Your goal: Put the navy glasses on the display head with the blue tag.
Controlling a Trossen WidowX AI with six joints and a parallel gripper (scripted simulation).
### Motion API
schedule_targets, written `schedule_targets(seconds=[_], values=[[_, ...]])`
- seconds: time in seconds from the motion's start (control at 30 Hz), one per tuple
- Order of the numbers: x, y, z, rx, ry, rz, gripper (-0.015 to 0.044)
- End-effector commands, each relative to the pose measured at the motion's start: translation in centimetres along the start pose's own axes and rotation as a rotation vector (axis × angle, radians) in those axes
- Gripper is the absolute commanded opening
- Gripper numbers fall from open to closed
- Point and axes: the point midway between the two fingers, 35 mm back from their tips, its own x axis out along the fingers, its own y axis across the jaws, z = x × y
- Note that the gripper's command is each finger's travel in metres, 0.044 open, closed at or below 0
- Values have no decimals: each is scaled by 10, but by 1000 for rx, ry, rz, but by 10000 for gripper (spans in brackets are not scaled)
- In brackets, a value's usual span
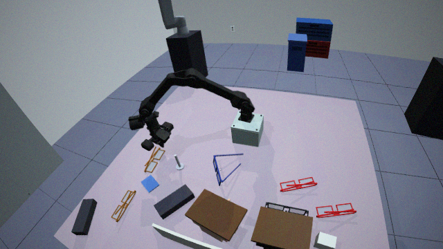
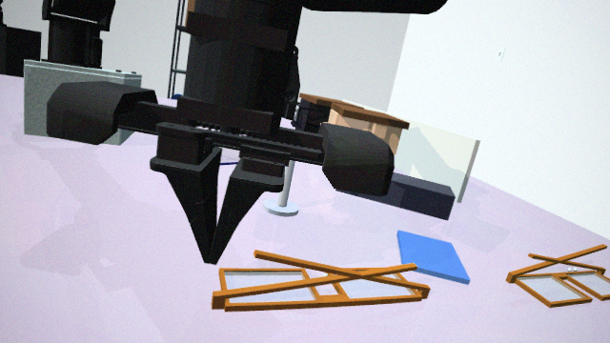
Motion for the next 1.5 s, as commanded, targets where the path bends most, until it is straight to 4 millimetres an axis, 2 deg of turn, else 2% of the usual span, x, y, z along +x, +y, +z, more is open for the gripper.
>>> schedule_targets(seconds=[0.0,1.47], values=[[-3,-4,-2,3,6,-7,0],[-3,-25,-1,3,6,-9,0]])
